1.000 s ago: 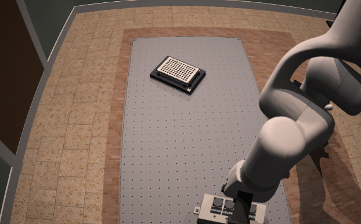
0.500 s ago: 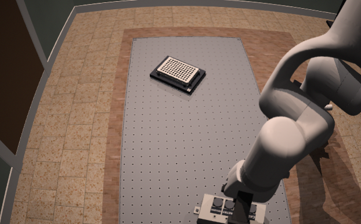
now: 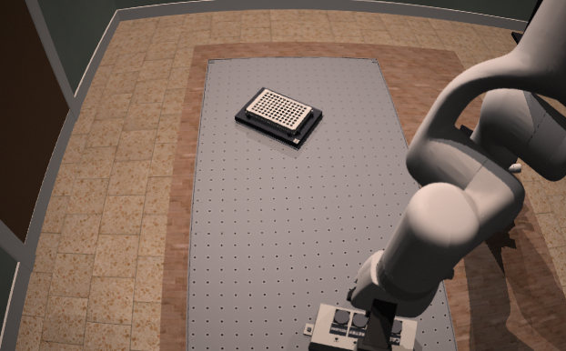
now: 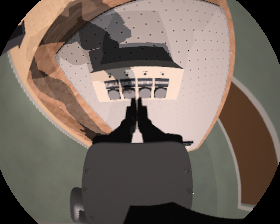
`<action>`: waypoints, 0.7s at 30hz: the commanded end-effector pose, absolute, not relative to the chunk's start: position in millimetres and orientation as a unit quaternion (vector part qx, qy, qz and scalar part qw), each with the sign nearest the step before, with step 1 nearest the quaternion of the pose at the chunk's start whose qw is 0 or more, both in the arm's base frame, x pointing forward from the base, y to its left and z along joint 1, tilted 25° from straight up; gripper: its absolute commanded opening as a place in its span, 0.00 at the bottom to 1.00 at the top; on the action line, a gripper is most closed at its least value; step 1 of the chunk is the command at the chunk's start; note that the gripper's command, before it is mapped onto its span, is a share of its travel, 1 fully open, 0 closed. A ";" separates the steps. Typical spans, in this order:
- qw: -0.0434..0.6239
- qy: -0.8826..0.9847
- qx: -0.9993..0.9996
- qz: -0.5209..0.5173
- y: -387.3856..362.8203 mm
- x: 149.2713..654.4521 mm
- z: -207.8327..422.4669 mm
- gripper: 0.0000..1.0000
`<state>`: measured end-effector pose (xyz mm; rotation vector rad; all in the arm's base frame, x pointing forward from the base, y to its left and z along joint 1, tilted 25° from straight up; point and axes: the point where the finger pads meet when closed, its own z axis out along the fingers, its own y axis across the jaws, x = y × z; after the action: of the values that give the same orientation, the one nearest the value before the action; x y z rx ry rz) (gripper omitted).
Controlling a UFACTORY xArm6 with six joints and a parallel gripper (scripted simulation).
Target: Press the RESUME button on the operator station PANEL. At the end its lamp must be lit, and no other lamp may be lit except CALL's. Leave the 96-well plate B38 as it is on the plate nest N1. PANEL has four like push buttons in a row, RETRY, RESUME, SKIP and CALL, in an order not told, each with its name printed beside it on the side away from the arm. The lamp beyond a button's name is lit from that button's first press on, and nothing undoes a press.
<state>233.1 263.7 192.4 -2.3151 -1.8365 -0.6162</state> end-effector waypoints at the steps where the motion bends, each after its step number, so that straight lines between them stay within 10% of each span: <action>1: 0.062 -0.607 -0.765 -0.205 262.0 236.9 196.8 0.00; 21: 0.061 -0.607 -0.765 -0.205 239.7 269.0 226.9 0.00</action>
<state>268.1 239.3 225.1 -2.3154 -1.8367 -0.6153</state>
